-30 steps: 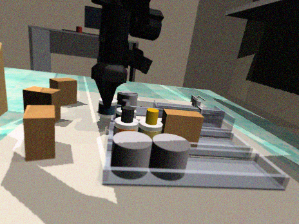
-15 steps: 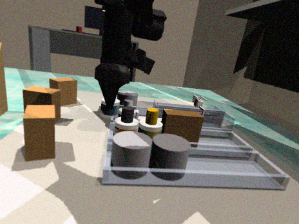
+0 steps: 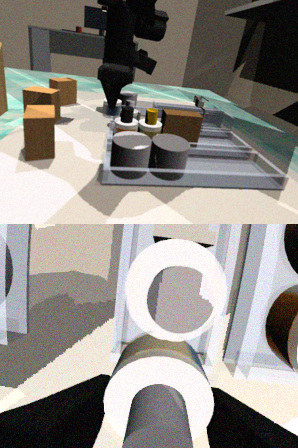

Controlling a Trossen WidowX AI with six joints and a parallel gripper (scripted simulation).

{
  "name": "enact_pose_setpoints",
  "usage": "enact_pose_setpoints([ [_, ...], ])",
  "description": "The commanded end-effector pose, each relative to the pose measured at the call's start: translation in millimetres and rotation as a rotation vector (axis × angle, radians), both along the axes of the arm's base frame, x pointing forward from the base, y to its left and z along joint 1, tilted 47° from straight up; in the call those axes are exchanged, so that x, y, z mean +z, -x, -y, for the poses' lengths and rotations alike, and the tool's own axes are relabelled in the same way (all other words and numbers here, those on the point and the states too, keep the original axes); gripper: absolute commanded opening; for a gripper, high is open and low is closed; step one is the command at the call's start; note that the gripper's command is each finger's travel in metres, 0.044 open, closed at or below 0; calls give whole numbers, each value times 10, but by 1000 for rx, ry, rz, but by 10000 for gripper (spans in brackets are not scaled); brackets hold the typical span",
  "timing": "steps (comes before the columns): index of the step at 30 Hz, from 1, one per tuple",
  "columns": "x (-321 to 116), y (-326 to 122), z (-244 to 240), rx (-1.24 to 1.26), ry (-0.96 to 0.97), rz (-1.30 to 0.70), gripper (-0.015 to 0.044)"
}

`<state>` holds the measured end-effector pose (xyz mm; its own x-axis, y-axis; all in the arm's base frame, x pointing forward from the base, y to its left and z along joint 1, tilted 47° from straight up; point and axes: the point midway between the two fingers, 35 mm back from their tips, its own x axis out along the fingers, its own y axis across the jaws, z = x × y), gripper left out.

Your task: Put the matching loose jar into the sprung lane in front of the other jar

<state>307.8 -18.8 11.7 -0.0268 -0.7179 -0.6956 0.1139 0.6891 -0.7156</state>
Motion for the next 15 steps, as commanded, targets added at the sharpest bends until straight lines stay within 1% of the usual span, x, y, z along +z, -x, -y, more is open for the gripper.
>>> enact_pose_setpoints([
  [1, 38, -103, 4, 5, 6, 28, 0],
  [15, 53, -158, 8, 5, 6, 28, 0],
])
